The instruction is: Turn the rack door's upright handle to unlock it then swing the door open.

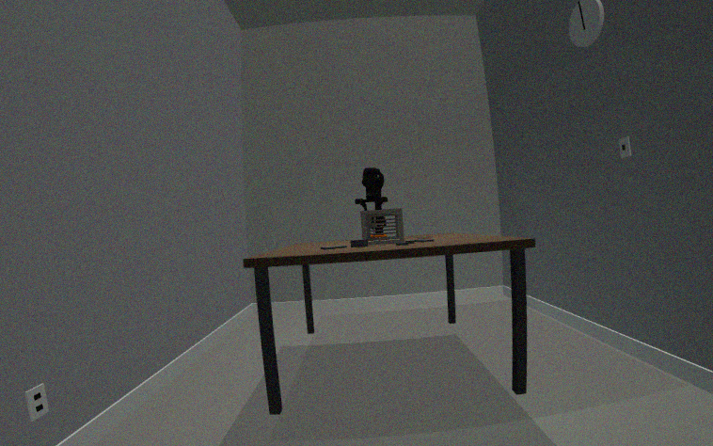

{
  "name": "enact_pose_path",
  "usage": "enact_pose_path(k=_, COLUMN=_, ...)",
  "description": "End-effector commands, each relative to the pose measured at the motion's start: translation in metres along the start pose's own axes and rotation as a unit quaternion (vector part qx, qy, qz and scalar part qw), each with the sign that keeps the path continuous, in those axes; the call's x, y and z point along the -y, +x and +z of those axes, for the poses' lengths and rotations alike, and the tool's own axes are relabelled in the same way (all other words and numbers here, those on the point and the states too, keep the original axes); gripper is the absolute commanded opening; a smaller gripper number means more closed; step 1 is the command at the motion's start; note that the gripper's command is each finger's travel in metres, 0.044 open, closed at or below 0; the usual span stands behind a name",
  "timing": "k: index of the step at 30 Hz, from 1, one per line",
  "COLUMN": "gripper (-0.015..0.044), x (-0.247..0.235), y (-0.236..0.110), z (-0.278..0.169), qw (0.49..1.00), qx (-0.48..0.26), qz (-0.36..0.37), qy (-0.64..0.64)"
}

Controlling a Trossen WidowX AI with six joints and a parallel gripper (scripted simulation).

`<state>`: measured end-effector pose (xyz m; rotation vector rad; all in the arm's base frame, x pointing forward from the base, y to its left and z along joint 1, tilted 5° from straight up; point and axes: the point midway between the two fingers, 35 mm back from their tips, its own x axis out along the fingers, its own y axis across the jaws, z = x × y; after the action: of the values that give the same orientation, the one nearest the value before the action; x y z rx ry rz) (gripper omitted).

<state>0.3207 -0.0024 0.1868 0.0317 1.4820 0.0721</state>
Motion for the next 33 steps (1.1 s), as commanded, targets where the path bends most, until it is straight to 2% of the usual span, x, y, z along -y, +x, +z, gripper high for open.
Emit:
enact_pose_path(k=1, gripper=0.0292, x=0.000, y=0.009, z=-0.001, qw=1.000, qx=-0.002, qz=0.001, qy=0.002)
enact_pose_path(k=16, gripper=0.0292, x=-0.001, y=0.031, z=-0.004, qw=1.000, qx=-0.002, qz=0.002, qy=0.002)
enact_pose_path(k=24, gripper=0.0082, x=-0.001, y=0.031, z=-0.004, qw=1.000, qx=-0.002, qz=0.002, qy=0.002)
enact_pose_path(k=33, gripper=0.0022, x=-0.001, y=0.031, z=-0.004, qw=1.000, qx=-0.002, qz=0.002, qy=0.002)
